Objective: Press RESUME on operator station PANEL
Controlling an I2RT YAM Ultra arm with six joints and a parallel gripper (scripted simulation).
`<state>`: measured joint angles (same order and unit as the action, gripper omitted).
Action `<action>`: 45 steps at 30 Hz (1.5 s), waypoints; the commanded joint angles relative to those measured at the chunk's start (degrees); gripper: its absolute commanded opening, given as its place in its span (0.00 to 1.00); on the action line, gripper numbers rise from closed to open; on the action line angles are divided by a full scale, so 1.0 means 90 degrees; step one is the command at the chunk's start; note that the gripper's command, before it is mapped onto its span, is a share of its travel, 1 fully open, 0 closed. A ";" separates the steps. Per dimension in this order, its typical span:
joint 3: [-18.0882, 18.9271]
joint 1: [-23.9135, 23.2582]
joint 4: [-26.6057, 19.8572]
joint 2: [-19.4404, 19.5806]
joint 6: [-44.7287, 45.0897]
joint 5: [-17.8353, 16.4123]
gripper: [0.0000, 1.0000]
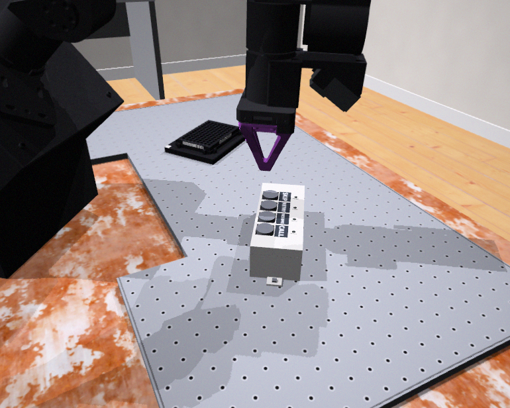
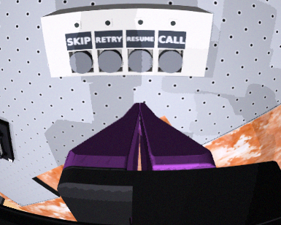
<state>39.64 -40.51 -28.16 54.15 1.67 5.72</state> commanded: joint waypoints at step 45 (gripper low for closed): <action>-0.0345 -0.0231 0.1784 0.1409 0.0143 -0.0159 0.00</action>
<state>37.41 -41.82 -14.26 65.80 2.61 4.69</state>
